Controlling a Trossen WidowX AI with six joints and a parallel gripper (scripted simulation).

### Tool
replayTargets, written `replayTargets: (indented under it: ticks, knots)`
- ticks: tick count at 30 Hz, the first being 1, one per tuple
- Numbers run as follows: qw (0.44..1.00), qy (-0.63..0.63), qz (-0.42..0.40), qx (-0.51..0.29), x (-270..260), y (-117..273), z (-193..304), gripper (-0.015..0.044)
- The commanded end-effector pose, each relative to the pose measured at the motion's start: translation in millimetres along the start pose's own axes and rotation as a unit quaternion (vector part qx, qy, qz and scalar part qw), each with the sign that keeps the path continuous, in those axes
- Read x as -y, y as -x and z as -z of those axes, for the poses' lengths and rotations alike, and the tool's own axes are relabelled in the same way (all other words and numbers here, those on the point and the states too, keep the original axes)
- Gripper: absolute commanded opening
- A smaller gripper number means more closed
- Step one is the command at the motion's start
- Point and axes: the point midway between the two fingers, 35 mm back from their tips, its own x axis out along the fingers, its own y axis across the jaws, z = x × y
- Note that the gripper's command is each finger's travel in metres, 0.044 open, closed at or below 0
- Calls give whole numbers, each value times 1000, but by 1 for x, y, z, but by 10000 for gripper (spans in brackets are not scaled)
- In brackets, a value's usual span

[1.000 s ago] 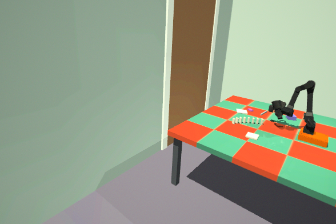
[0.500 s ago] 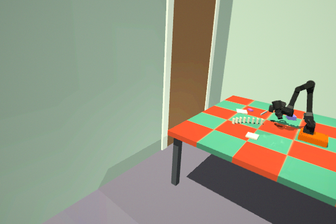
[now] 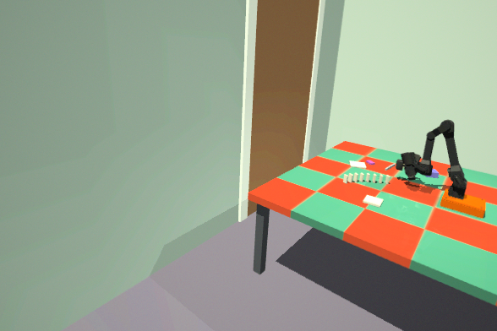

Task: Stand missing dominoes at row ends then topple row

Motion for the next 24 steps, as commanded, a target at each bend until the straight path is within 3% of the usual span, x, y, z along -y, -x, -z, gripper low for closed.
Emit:
replayTargets:
  ticks: [1,24]
  knots:
    - [1000,-1,2,-1,-2,-2,8,107]
    - [1000,-13,20,1,3,-9,45,107]
